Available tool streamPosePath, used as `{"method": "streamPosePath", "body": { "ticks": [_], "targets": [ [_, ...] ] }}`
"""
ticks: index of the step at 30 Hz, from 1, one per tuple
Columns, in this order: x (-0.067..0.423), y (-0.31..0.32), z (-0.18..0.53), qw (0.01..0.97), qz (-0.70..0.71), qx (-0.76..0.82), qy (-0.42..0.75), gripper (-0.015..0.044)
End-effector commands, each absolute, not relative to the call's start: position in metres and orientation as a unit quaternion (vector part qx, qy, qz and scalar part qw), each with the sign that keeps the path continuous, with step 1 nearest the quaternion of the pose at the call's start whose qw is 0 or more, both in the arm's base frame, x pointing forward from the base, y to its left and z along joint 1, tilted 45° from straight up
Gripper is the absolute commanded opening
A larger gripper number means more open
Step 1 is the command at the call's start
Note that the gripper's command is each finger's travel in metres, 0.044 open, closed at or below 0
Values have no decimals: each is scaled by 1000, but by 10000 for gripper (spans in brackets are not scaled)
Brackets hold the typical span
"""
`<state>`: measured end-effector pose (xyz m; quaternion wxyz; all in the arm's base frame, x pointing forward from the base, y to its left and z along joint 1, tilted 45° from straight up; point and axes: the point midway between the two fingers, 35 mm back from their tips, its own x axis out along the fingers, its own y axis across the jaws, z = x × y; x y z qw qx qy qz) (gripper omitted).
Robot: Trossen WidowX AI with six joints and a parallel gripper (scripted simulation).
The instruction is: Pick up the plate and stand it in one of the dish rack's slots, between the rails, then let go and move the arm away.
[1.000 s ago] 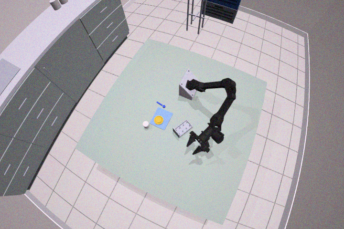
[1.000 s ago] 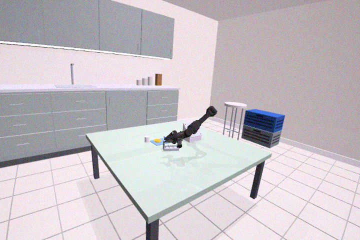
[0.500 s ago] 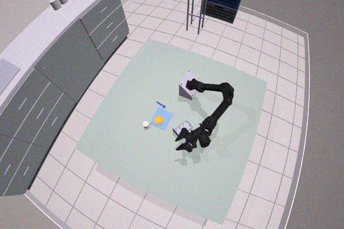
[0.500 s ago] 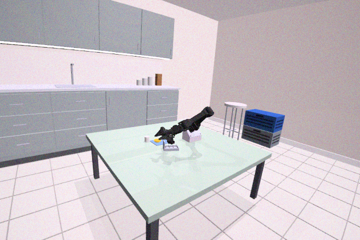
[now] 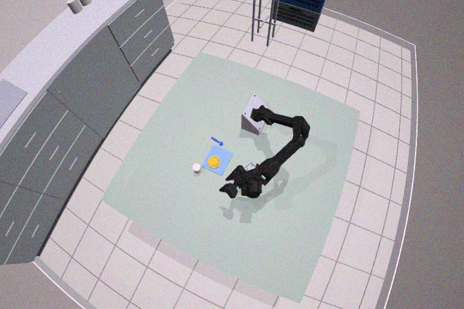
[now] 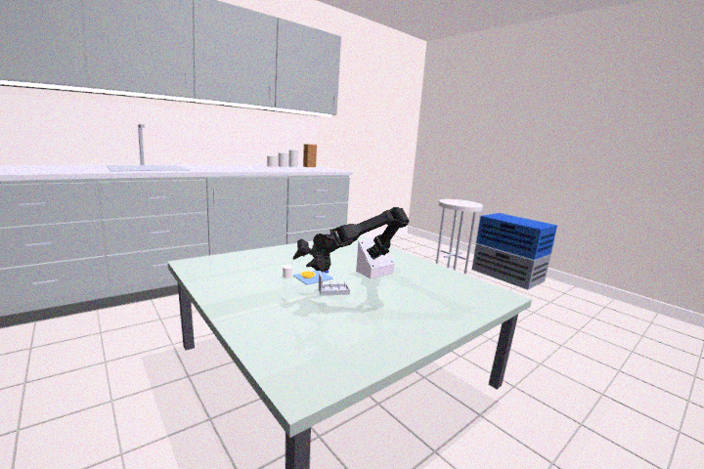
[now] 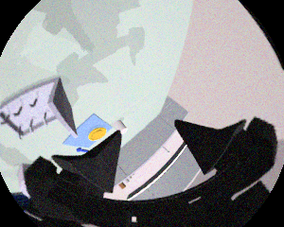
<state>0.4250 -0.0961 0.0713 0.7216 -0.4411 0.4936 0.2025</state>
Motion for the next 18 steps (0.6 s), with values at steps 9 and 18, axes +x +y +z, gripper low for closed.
{"method": "streamPosePath", "body": {
  "ticks": [9, 18],
  "targets": [
    [395, -134, 38, 736, 229, -293, 565, 400],
    [368, -156, 19, 740, 239, -164, 607, 400]
  ]
}}
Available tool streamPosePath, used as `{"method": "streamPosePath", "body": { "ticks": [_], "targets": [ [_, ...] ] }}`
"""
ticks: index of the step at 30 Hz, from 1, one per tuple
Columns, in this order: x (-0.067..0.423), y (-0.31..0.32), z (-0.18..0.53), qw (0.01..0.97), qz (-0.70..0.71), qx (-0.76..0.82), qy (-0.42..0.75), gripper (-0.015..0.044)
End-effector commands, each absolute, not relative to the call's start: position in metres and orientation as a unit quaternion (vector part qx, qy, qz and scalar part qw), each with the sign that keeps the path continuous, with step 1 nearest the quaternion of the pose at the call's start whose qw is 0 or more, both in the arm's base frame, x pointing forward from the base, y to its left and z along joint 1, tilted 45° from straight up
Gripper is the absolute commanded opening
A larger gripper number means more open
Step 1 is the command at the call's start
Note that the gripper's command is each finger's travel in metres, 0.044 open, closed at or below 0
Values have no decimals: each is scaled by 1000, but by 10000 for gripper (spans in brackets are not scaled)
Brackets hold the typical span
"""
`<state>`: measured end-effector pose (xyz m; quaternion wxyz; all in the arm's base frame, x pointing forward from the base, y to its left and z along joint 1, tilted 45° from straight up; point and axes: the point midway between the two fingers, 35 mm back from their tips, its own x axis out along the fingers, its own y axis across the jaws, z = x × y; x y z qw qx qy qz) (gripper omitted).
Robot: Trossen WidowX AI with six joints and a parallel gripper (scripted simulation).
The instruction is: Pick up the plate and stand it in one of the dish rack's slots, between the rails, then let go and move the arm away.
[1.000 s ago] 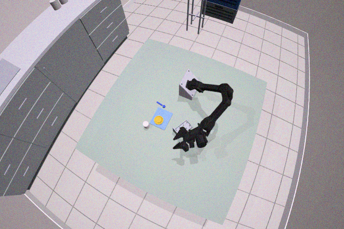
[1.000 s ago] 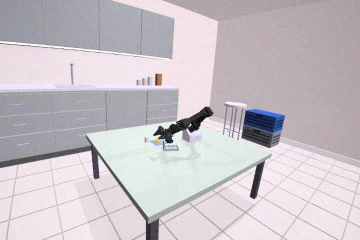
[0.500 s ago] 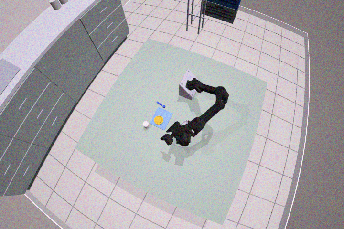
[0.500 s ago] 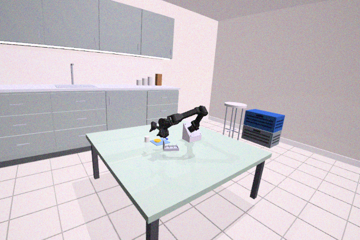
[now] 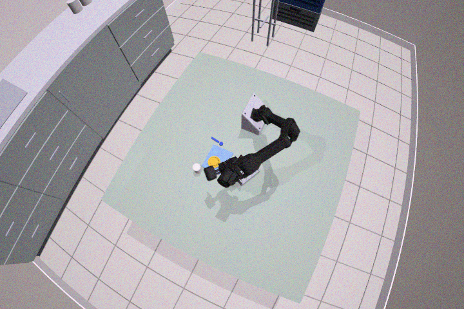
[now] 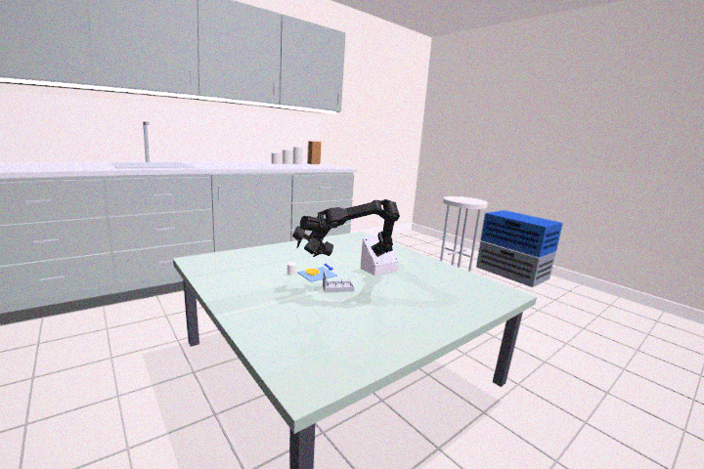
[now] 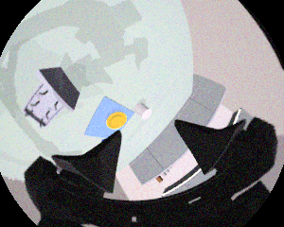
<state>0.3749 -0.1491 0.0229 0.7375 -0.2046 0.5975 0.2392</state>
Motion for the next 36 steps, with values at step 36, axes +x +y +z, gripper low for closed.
{"method": "streamPosePath", "body": {
  "ticks": [36],
  "targets": [
    [286, -206, -6, 686, 202, 330, 616, 400]
  ]
}}
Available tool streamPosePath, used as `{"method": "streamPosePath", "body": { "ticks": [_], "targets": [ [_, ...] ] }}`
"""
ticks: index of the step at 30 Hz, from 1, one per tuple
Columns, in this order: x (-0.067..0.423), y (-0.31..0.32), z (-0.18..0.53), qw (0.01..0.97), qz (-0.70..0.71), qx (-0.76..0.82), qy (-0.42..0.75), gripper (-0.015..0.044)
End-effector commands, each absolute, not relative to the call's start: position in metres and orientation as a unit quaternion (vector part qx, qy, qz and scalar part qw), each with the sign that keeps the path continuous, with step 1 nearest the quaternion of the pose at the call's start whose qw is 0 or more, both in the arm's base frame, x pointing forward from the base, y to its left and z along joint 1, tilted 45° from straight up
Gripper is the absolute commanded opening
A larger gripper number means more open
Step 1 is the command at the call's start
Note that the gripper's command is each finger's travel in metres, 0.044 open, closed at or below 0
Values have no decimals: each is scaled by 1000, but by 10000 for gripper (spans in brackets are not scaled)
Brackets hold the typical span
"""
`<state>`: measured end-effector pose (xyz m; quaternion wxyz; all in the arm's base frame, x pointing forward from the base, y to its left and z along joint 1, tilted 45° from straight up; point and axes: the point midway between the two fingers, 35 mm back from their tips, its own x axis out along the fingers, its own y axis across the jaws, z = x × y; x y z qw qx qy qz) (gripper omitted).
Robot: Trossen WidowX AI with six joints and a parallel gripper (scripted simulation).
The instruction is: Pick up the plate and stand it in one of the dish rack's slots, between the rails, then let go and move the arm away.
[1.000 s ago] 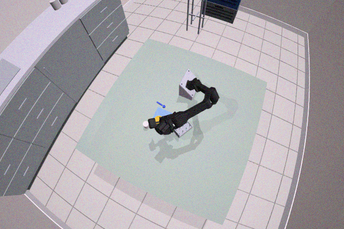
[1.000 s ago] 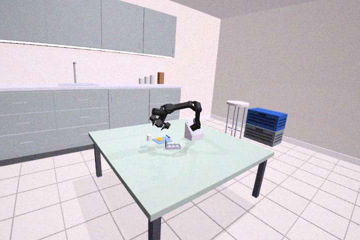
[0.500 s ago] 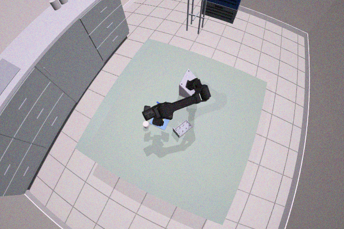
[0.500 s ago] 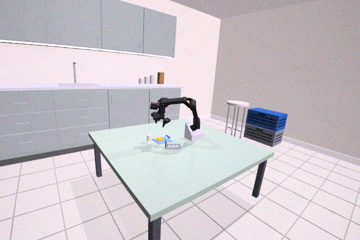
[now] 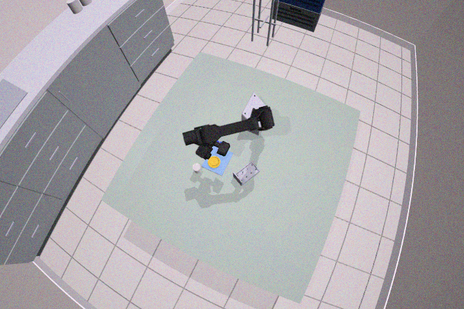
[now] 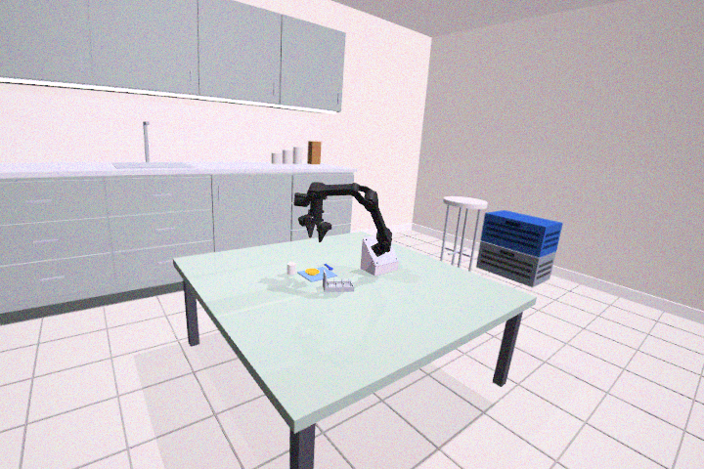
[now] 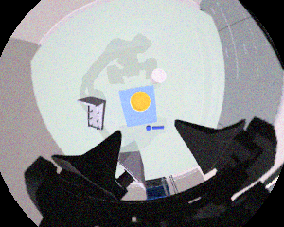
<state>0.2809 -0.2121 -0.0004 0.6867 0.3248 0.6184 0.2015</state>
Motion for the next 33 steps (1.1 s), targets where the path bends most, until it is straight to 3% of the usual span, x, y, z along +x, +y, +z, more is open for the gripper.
{"method": "streamPosePath", "body": {
  "ticks": [1, 7, 33],
  "targets": [
    [291, -198, -15, 686, 202, 329, 616, 400],
    [309, -135, -73, 686, 204, 331, 615, 400],
    [314, -116, -98, 686, 204, 331, 615, 400]
  ]
}}
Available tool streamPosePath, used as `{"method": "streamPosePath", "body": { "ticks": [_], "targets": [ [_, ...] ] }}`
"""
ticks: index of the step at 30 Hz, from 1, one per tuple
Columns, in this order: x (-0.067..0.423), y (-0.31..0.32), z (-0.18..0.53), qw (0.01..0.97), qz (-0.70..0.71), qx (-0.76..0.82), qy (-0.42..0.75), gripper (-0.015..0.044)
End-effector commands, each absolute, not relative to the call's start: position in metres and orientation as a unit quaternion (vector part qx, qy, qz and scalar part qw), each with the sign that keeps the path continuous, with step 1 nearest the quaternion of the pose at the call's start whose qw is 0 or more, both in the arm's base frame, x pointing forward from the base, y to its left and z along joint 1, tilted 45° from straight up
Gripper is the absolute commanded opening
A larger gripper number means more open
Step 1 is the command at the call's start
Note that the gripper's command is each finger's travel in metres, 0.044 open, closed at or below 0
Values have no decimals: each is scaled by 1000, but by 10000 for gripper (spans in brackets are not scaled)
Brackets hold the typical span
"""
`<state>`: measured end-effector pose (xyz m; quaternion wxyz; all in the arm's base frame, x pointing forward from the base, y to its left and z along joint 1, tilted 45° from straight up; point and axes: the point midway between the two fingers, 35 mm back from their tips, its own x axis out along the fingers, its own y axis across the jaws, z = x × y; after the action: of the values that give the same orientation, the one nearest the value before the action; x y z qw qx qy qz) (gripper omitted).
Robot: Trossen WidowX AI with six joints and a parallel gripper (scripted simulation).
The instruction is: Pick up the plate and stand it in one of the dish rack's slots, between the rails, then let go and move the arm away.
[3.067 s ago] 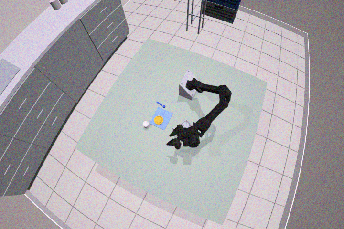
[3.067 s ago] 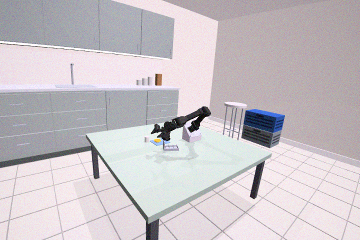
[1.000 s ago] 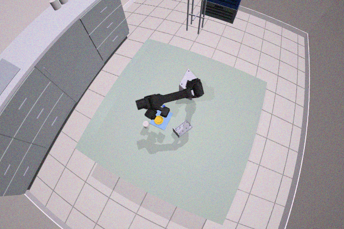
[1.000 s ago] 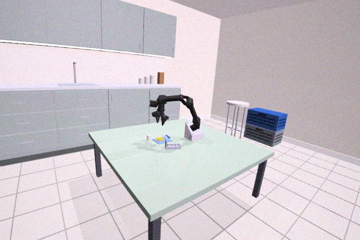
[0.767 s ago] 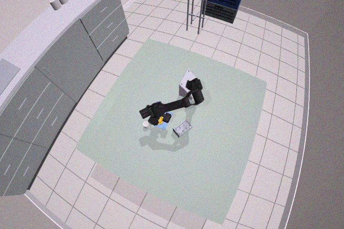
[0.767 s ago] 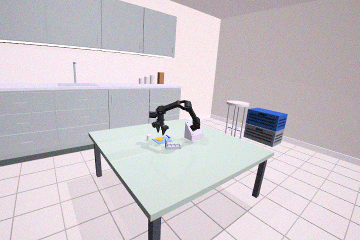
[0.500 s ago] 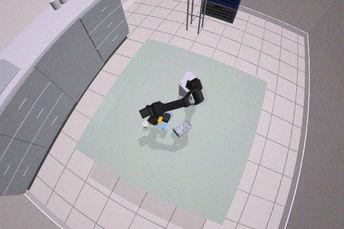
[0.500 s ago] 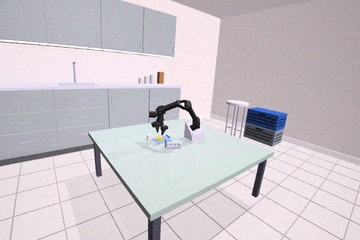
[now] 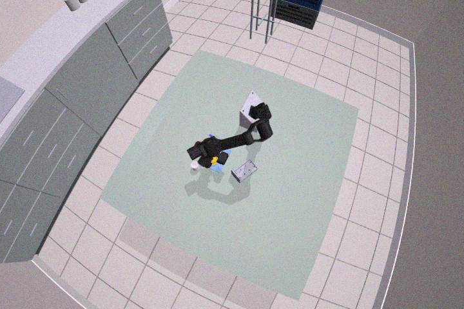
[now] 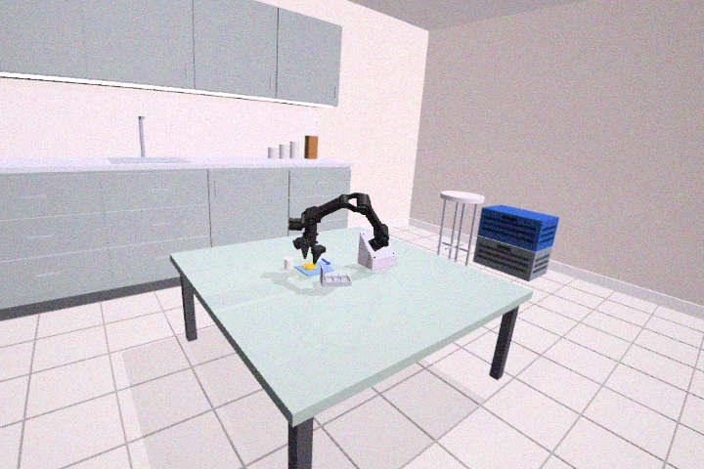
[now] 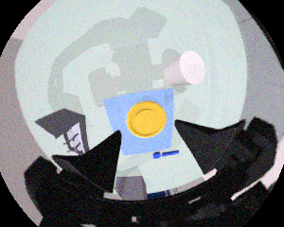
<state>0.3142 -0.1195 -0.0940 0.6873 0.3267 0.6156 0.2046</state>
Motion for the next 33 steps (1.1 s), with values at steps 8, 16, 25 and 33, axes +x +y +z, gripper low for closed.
{"method": "streamPosePath", "body": {
  "ticks": [8, 16, 25, 33],
  "targets": [
    [316, -108, -107, 686, 204, 331, 615, 400],
    [317, -99, -116, 686, 205, 331, 614, 400],
    [318, -95, -120, 686, 205, 331, 614, 392],
    [318, -95, -120, 686, 205, 331, 614, 365]
  ]
}}
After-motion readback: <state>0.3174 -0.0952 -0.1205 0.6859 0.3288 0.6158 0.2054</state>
